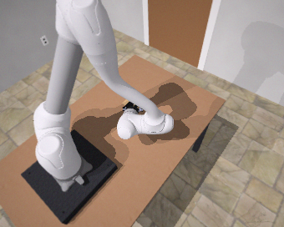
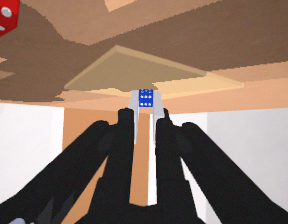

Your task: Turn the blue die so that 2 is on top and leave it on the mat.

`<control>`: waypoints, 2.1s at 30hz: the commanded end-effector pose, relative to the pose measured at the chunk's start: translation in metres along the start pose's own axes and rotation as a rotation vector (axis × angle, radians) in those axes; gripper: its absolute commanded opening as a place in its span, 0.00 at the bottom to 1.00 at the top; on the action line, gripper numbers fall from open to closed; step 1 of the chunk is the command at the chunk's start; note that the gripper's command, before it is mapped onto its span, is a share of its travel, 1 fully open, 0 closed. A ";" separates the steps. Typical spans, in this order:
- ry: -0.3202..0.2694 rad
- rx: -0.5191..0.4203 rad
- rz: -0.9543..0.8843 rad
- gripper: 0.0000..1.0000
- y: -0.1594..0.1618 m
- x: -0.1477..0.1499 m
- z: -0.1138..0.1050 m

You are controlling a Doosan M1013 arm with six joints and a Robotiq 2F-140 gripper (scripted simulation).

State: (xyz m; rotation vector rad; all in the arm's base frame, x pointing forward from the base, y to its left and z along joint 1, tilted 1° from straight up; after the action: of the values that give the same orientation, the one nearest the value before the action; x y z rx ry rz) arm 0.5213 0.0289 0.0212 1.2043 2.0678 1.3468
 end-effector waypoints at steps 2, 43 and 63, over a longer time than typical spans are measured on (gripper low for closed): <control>0.000 0.000 0.000 0.07 0.000 0.000 0.000; 0.000 0.000 0.000 0.19 0.000 0.000 0.000; 0.000 0.000 0.000 0.19 0.000 0.000 0.000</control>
State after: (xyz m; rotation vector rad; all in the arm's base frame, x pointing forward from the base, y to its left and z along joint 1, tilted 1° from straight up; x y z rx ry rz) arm 0.5213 0.0289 0.0212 1.2043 2.0678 1.3468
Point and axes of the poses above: the point where the finger pads meet when closed, its own z axis out along the fingers, its own x axis across the jaws, y = z × x, the point moved 8 cm from there along -z, back along the fingers, and after that the axes turned 9 degrees about z, right-handed, at the moved point
